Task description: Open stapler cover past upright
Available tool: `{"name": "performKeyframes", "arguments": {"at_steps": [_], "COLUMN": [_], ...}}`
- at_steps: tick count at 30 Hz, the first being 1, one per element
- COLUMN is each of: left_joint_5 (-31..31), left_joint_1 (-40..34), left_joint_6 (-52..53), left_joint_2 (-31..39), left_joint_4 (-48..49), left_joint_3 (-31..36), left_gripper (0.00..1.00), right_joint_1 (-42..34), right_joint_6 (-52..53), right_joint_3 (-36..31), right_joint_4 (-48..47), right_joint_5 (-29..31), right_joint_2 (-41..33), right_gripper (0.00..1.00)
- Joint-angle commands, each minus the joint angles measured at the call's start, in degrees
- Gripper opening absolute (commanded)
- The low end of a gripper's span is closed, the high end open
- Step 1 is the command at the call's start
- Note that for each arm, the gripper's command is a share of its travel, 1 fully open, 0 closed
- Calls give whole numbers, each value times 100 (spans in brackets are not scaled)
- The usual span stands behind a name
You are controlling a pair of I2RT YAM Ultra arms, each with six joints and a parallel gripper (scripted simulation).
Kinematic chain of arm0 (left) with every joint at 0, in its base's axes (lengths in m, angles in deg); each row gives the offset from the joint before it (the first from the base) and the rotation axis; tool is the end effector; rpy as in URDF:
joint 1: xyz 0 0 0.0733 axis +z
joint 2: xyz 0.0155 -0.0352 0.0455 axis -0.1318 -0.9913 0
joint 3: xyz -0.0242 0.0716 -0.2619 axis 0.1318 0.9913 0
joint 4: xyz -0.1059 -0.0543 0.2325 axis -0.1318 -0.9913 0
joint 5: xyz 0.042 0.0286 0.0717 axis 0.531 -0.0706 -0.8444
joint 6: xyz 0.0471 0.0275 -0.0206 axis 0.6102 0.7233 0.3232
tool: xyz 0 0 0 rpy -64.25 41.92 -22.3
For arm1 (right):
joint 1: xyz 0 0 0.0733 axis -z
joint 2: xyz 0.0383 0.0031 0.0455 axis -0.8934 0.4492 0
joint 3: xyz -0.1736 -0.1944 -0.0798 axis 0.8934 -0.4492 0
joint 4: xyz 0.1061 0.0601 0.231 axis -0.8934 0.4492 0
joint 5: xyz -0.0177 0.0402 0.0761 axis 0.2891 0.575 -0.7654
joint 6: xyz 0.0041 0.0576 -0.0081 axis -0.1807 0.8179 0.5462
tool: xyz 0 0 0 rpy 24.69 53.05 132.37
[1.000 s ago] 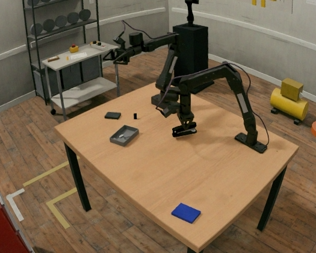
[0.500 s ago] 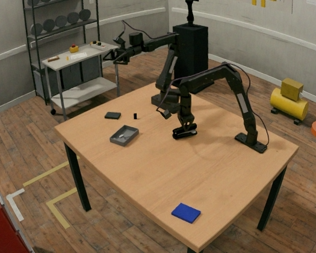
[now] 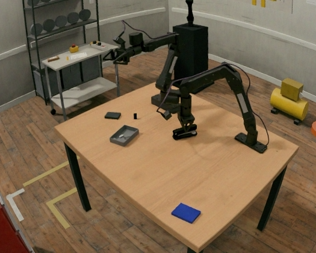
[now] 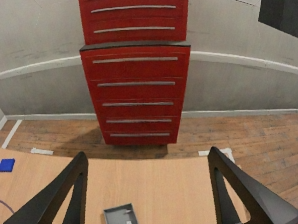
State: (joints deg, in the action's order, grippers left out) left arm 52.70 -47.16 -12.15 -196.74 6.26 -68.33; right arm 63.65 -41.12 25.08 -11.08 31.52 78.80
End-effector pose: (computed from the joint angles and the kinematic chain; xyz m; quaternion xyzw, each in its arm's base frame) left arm 0.2150 -0.3020 0.1798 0.2107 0.9776 -0.0003 0.0026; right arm 0.2512 -0.0002 0.3998 0.0016 0.7229 0.0023 0.6910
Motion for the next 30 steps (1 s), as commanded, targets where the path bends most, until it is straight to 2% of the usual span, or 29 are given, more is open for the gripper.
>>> {"name": "performKeyframes", "arguments": {"at_steps": [1,17,19,20,22,23,30], "left_joint_5": [-69,-69,-69,-69,-69,-69,-72], "left_joint_1": [-36,-35,-35,-35,-35,-5,66], "left_joint_6": [-60,-60,-60,-60,-60,-13,64], "left_joint_2": [-29,25,25,25,25,72,224], "left_joint_4": [156,140,140,140,140,93,23], "left_joint_3": [82,55,55,55,55,34,-109], "left_gripper": [21,21,44,49,49,60,62], "right_joint_1": [-32,-32,-32,-32,-32,-32,-32], "right_joint_6": [-28,-28,-28,-28,-28,-28,-28], "right_joint_3": [18,18,18,18,18,18,18], "right_joint_4": [-159,-159,-159,-159,-159,-159,-159], "right_joint_5": [39,39,39,39,39,39,39], "right_joint_2": [-135,-135,-135,-135,-135,-135,-135], "right_gripper": [100,100,100,100,100,100,100]}}
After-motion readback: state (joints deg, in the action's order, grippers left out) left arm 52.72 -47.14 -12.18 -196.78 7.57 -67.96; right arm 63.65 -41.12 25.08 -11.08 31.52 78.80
